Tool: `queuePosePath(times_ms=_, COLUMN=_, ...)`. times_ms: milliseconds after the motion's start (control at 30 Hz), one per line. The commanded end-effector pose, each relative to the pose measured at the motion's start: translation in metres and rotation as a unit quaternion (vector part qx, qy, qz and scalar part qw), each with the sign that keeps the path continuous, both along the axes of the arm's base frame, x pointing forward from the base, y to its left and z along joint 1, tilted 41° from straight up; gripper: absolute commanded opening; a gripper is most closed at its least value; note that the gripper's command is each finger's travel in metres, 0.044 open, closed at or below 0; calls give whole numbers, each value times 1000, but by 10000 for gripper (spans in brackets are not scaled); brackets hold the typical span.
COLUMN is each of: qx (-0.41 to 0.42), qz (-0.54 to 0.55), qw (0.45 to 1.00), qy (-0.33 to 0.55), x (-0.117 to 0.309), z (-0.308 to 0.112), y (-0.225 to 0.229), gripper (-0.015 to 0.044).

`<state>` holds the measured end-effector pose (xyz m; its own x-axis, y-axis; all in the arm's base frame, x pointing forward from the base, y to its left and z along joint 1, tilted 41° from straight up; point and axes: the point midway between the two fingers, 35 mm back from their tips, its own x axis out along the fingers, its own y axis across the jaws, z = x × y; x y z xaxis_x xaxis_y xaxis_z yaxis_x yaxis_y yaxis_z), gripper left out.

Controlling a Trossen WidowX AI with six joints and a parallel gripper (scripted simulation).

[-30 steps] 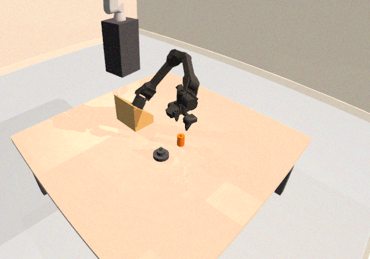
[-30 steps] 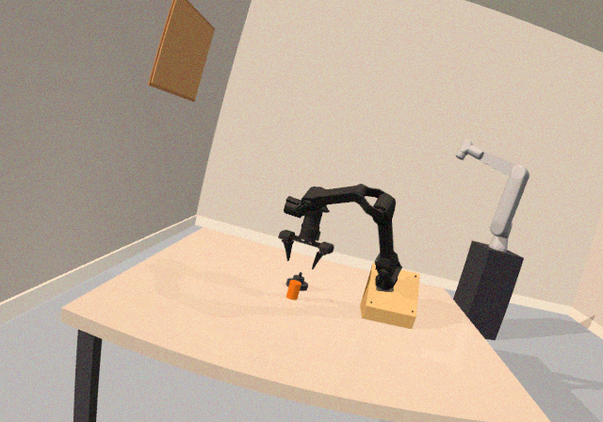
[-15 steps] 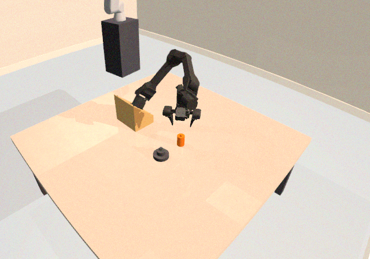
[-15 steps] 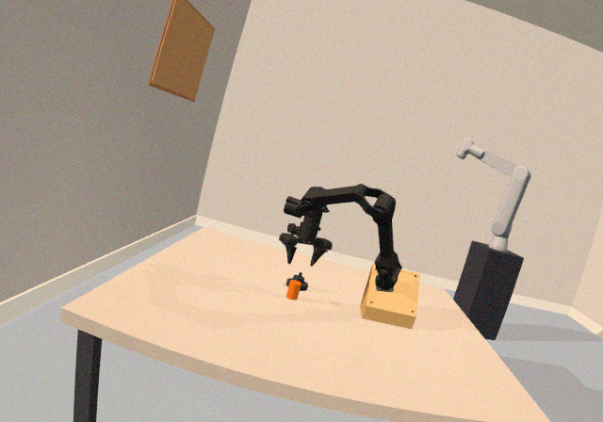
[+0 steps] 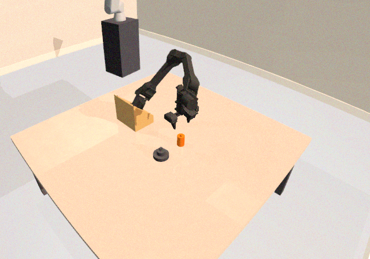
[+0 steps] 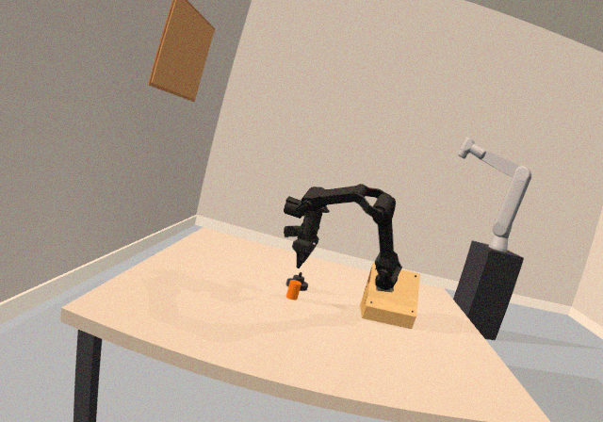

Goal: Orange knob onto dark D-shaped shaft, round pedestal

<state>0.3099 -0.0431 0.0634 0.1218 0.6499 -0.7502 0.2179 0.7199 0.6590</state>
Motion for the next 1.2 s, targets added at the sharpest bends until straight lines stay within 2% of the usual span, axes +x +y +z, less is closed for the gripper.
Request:
queuePosePath(times_ms=0, qx=-10, qz=45, qw=998, qy=-38, x=0, z=0, y=0, gripper=440)
queuePosePath(times_ms=200, qx=-10, qz=45, qw=998, qy=-38, x=0, z=-3, y=1, gripper=440)
queuePosePath(times_ms=333, qx=-10, qz=45, qw=998, qy=-38, x=4, z=-26, y=22, gripper=440)
queuePosePath(times_ms=1167, qx=-10, qz=45, qw=998, qy=-38, x=10, z=-54, y=45, gripper=440)
